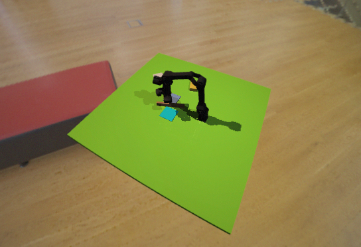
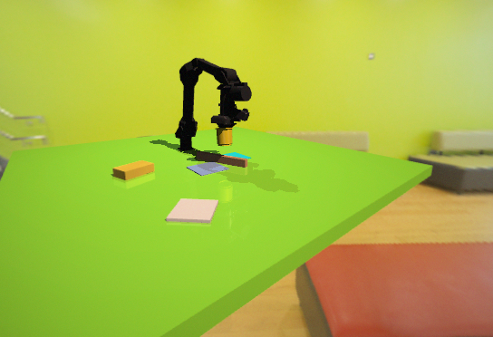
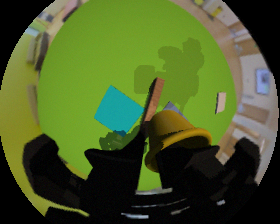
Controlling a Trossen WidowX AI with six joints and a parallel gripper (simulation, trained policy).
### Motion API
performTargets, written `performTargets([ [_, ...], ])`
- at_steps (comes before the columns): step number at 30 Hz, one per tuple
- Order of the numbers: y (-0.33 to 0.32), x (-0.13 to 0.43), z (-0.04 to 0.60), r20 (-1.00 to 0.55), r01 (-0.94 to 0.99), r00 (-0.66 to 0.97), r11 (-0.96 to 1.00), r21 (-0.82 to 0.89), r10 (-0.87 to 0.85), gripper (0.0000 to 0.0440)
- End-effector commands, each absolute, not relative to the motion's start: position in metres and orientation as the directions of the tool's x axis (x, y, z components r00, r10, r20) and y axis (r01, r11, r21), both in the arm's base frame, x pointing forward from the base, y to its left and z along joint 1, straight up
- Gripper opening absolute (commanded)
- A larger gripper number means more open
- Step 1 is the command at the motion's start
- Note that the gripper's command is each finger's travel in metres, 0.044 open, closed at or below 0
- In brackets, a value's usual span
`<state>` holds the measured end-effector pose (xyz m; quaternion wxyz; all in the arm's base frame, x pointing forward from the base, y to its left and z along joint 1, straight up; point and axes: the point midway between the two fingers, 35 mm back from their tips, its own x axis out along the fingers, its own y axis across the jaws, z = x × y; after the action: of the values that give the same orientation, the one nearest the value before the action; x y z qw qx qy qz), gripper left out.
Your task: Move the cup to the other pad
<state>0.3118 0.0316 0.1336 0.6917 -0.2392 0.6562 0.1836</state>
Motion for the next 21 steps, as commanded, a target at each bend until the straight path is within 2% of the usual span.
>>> performTargets([
  [1, 0.042, 0.309, 0.135, -0.995, -0.576, 0.087, 0.812, -0.095, -0.054, 0.0],
  [21, 0.102, 0.289, 0.117, -0.989, -0.618, 0.146, 0.778, -0.114, -0.028, 0.0],
])
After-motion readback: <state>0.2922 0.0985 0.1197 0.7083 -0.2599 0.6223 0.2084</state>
